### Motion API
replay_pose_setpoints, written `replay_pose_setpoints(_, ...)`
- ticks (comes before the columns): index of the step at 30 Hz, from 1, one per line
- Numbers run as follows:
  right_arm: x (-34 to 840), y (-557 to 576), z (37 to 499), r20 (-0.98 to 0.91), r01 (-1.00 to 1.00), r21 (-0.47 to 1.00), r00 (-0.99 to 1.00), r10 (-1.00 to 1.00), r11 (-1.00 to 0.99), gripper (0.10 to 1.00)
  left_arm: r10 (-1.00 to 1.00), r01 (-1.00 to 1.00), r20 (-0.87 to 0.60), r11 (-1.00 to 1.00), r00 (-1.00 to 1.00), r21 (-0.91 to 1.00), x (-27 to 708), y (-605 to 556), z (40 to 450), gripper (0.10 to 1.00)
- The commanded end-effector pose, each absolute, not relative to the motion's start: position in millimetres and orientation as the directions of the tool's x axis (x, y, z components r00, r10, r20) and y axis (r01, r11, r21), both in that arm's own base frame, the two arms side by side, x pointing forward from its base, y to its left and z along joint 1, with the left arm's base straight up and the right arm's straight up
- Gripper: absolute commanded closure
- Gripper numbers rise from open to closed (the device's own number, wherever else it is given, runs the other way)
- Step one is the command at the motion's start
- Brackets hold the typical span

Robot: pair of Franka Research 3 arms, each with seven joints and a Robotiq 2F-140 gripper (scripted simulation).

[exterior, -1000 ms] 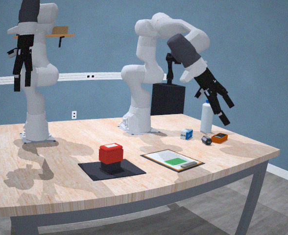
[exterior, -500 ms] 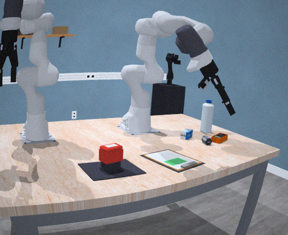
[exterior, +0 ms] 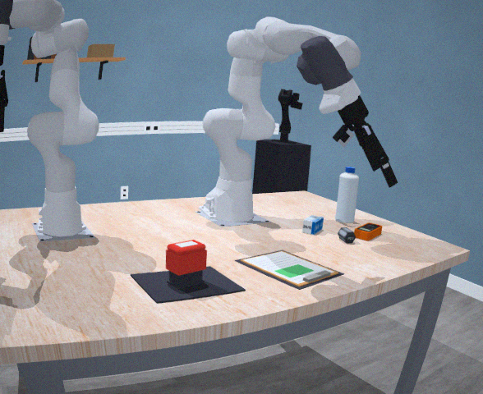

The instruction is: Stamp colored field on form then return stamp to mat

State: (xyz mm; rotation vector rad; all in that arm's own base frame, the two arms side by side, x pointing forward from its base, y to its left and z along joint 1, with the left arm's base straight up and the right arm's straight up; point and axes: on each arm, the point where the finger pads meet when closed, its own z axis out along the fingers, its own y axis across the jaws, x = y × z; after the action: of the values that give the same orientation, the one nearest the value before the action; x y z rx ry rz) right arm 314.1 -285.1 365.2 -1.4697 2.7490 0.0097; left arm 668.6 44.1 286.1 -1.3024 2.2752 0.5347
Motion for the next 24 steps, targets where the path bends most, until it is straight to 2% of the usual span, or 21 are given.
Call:
replay_pose_setpoints(1, 304.0, -302.1, 368.1, -0.018, -0.852, 0.003, -0.523, -0.852, 0.524, 0.098, -0.747, -0.915, -0.557, 0.399, -0.362, 0.059, 662.4, 45.9, 289.2, 0.098)
replay_pose_setpoints(24, 242.3, -400.3, 387.7, -0.017, -0.812, -0.002, -0.583, -0.812, 0.584, 0.098, -0.871, -0.985, -0.474, 0.169, -0.129, -0.042, 641.1, 50.5, 309.4, 0.098)
